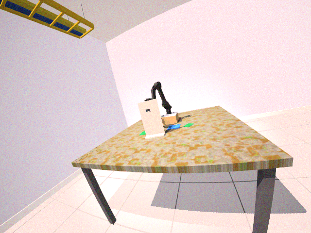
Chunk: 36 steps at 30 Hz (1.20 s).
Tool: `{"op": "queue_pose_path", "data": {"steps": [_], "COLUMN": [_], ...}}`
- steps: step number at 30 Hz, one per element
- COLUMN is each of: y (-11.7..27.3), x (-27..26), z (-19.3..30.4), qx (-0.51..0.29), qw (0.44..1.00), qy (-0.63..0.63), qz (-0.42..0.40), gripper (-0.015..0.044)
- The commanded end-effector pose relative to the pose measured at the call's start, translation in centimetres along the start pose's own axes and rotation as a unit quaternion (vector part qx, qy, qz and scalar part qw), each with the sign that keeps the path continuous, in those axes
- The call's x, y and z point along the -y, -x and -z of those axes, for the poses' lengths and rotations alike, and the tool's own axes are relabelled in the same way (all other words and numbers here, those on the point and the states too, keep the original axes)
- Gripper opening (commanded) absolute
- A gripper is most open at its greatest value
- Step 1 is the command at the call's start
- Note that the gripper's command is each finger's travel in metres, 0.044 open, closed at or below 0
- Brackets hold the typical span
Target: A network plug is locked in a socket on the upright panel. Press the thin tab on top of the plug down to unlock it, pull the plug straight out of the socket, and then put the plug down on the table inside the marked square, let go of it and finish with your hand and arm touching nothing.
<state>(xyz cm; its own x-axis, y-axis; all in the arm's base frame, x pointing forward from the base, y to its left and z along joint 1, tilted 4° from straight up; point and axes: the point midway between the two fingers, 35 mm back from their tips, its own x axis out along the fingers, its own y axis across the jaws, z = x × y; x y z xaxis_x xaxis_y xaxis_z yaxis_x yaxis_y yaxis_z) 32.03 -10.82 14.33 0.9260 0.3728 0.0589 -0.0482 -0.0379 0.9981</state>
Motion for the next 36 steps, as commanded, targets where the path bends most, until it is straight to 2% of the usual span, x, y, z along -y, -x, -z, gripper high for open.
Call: {"op": "queue_pose_path", "data": {"steps": [1,36], "y": [0.4,2.1], "x": [0.1,-1.0], "z": [0.2,0.2], "qx": [-0.001,0.001], "qw": [1.0,1.0], "qy": [-0.004,-0.002], "qz": [0.002,0.005], "gripper": [0.0,0.0]}}
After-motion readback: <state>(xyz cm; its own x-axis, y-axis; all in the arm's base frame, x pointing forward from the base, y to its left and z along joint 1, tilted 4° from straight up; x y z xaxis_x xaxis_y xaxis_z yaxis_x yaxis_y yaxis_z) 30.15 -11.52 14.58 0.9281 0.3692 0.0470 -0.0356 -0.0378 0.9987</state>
